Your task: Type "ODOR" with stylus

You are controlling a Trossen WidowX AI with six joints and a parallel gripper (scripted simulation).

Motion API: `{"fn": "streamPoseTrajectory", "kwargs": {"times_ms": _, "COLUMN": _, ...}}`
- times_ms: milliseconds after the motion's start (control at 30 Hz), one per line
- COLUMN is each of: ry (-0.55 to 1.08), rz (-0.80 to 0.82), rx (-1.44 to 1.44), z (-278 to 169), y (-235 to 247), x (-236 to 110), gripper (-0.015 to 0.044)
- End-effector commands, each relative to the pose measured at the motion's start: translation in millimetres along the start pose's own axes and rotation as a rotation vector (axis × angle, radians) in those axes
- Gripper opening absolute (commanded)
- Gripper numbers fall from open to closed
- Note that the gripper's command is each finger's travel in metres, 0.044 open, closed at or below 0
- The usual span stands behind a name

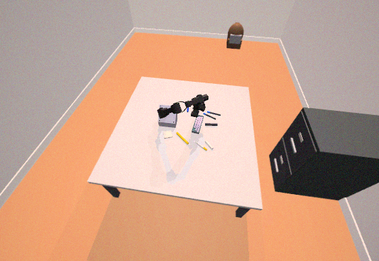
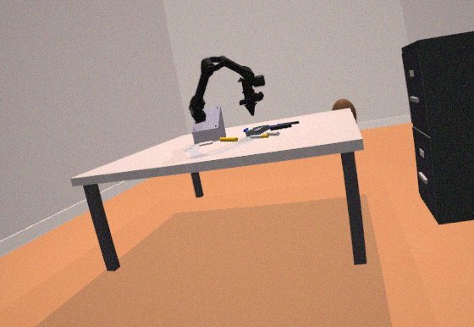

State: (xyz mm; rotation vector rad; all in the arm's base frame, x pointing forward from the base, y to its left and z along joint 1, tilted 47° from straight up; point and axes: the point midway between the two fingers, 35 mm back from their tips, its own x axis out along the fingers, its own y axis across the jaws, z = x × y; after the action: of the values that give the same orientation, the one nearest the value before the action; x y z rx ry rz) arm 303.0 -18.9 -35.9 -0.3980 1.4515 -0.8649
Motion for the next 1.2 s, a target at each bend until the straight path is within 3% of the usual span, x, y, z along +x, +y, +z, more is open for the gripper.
{"fn": "streamPoseTrajectory", "kwargs": {"times_ms": 0, "ry": 0.0, "rz": 0.001, "rx": 0.001, "z": -0.1, "y": 0.5, "x": -0.1, "gripper": 0.0}}
{"fn": "streamPoseTrajectory", "kwargs": {"times_ms": 133, "ry": 0.001, "rz": 0.0, "rx": 0.001, "z": 0.1, "y": -0.3, "x": 0.4, "gripper": 0.0105}}
{"fn": "streamPoseTrajectory", "kwargs": {"times_ms": 267, "ry": 0.001, "rz": 0.0, "rx": 0.001, "z": 0.1, "y": -0.3, "x": 0.4, "gripper": 0.0}}
{"fn": "streamPoseTrajectory", "kwargs": {"times_ms": 600, "ry": 0.002, "rz": 0.0, "rx": 0.001, "z": 0.1, "y": -0.4, "x": 0.5, "gripper": 0.0}}
{"fn": "streamPoseTrajectory", "kwargs": {"times_ms": 700, "ry": 0.003, "rz": 0.004, "rx": -0.013, "z": -0.7, "y": 1.1, "x": 1.1, "gripper": 0.0079}}
{"fn": "streamPoseTrajectory", "kwargs": {"times_ms": 800, "ry": 0.005, "rz": 0.071, "rx": -0.23, "z": -13.6, "y": 23.0, "x": 7.8, "gripper": 0.015}}
{"fn": "streamPoseTrajectory", "kwargs": {"times_ms": 1167, "ry": -0.197, "rz": 0.381, "rx": -1.296, "z": -88.3, "y": 111.5, "x": 29.5, "gripper": 0.015}}
